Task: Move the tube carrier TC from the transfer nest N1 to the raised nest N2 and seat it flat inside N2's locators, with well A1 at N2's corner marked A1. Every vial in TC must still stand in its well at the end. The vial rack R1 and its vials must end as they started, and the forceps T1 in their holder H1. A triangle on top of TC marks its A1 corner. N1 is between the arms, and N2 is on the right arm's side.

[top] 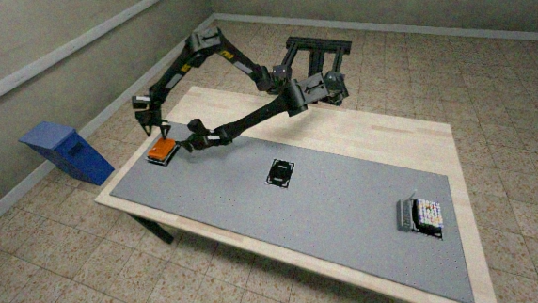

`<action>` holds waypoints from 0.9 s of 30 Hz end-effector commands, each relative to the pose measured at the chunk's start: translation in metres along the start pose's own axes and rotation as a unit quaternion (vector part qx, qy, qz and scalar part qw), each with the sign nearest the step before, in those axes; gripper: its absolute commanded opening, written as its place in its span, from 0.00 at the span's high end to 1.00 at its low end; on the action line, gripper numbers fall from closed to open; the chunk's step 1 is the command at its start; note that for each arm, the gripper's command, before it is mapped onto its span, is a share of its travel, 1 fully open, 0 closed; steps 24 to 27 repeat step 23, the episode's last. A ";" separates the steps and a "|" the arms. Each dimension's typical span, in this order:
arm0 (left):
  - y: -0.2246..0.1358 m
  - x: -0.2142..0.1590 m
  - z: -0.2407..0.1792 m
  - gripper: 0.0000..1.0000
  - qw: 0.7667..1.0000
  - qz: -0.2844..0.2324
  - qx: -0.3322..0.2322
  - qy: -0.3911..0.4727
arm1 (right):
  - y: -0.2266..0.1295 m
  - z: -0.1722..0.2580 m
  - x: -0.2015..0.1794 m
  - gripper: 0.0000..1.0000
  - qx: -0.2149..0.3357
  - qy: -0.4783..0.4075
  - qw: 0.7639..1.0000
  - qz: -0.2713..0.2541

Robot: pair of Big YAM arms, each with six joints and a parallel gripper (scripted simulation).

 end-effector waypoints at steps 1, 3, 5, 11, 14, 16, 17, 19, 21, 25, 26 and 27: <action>0.010 0.039 0.011 0.00 0.999 -0.028 0.009 0.026 | -0.005 -0.004 0.008 0.00 -0.010 -0.007 1.000 -0.018; 0.010 0.039 0.011 0.00 0.999 -0.028 0.009 0.026 | -0.007 -0.008 0.018 0.00 -0.014 -0.016 1.000 -0.023; 0.010 0.039 0.011 0.00 0.999 -0.028 0.009 0.026 | -0.007 -0.009 0.018 0.00 -0.015 -0.016 1.000 -0.023; 0.010 0.039 0.011 0.00 0.999 -0.028 0.009 0.026 | -0.007 -0.009 0.017 0.00 -0.015 -0.016 1.000 -0.022; 0.010 0.039 0.011 0.00 0.999 -0.028 0.009 0.026 | -0.007 -0.009 0.017 0.00 -0.015 -0.016 1.000 -0.022; 0.010 0.039 0.011 0.00 0.999 -0.028 0.009 0.026 | -0.007 -0.008 0.016 0.00 -0.014 -0.012 1.000 -0.020; 0.010 0.039 0.011 0.00 0.999 -0.028 0.009 0.026 | -0.007 -0.008 0.016 0.00 -0.014 -0.012 1.000 -0.020; 0.010 0.039 0.011 0.00 0.999 -0.028 0.009 0.026 | -0.007 -0.008 0.016 0.00 -0.014 -0.012 1.000 -0.020; 0.010 0.039 0.011 0.00 0.999 -0.028 0.009 0.026 | -0.007 -0.008 0.016 0.00 -0.014 -0.012 1.000 -0.020; 0.010 0.039 0.011 0.00 0.999 -0.028 0.009 0.026 | -0.007 -0.008 0.016 0.00 -0.014 -0.012 1.000 -0.020; 0.010 0.039 0.011 0.00 0.999 -0.028 0.009 0.026 | -0.007 -0.008 0.016 0.00 -0.014 -0.012 1.000 -0.020; 0.010 0.039 0.011 0.00 0.999 -0.028 0.009 0.026 | -0.007 -0.008 0.016 0.00 -0.014 -0.012 1.000 -0.020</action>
Point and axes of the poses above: on each arm, the point where the finger pads meet when closed, its own y axis out along the fingers, its own z axis across the jaws, x = y × z, the point moved 8 cm from there along -y, back along the fingers, and after that the axes turned 4 degrees about y, right-handed, at the moved point
